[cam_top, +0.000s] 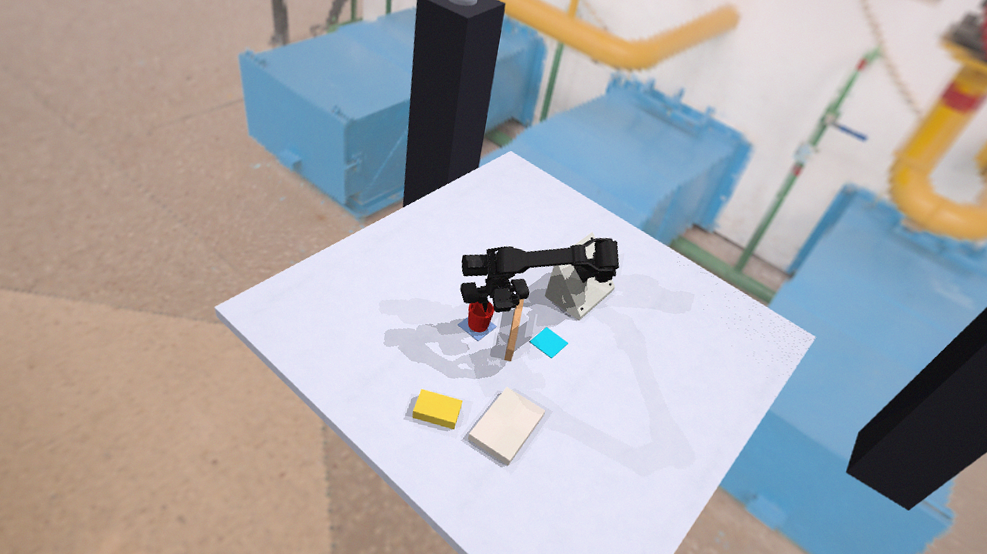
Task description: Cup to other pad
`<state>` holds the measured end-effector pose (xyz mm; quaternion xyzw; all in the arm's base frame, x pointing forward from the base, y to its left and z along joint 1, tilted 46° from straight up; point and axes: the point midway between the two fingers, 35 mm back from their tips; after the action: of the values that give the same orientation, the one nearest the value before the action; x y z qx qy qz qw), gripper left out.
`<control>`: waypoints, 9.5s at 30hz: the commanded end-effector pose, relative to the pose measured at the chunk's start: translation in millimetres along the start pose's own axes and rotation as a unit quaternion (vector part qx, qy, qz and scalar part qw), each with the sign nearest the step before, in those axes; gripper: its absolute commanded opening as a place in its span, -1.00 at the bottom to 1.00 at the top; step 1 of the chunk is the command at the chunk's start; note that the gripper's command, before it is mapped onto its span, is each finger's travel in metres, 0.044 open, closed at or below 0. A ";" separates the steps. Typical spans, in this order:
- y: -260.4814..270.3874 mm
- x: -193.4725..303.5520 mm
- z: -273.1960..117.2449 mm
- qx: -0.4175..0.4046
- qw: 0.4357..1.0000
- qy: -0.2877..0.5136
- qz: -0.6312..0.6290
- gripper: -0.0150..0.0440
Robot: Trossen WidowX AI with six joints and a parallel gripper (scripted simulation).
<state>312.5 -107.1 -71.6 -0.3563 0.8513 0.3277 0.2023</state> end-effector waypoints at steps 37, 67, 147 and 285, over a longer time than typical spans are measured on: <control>2.1 -0.1 21.3 -0.002 1.000 -0.001 0.000 -0.47; 2.1 1.6 -55.7 -0.002 1.000 -0.002 0.004 -0.49; 95.8 -38.0 -58.2 -0.005 1.000 -0.003 0.006 -0.49; 200.5 -80.4 12.4 -0.007 1.000 -0.003 0.004 -0.49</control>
<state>218.8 46.4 48.9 -0.3527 0.8501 0.3354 0.2009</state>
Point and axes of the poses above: the point midway between the two fingers, 35 mm back from their tips, its own z axis out along the fingers, its own y axis across the jaws, x = y × z, and after that the axes turned 3 degrees about z, right-handed
